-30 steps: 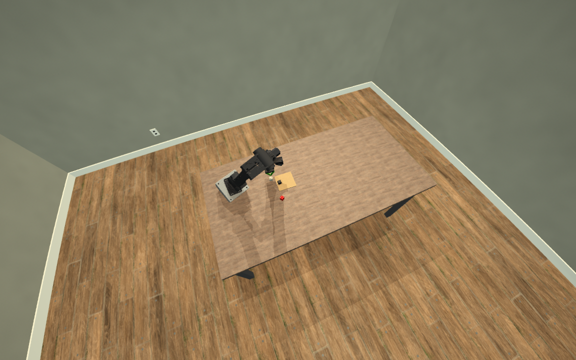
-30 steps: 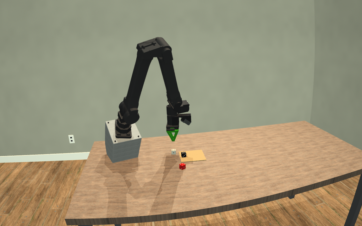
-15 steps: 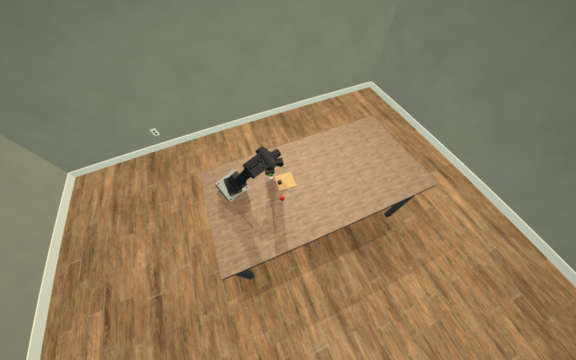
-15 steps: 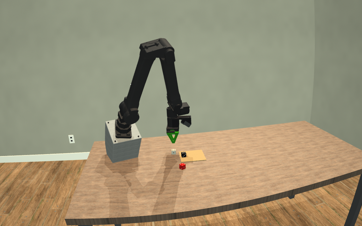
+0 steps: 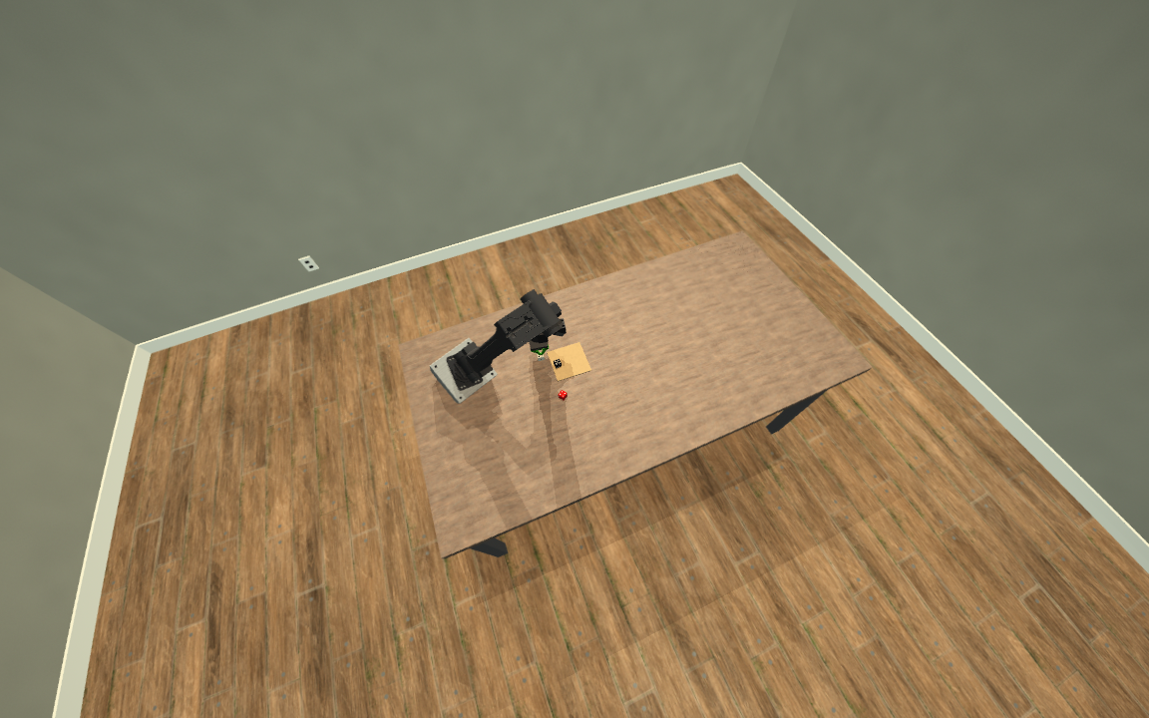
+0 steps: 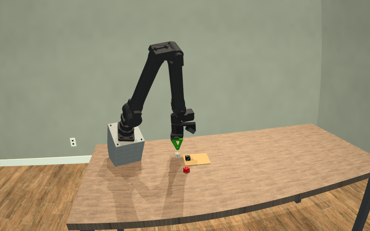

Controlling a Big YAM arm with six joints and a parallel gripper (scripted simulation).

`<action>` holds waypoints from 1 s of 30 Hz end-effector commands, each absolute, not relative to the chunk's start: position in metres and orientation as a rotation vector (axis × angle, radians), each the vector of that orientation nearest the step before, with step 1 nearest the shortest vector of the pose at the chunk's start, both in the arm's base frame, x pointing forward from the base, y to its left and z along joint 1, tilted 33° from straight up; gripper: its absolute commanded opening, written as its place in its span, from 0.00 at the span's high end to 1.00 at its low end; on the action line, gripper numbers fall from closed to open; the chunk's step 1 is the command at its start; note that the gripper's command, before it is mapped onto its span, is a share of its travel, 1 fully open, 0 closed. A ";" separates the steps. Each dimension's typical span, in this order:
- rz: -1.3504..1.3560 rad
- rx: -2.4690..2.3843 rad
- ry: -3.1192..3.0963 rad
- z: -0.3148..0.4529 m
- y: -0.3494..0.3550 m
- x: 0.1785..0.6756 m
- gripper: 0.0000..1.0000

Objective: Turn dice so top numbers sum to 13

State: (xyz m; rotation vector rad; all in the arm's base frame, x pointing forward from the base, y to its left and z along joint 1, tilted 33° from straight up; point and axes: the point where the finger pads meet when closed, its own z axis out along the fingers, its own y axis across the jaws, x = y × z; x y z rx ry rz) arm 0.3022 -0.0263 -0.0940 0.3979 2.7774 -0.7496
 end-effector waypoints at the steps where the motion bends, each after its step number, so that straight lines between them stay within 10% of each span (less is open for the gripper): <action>1: -0.767 0.380 2.792 -0.103 -0.033 0.298 0.61; 30: -0.763 0.378 2.791 -0.114 -0.039 0.302 0.61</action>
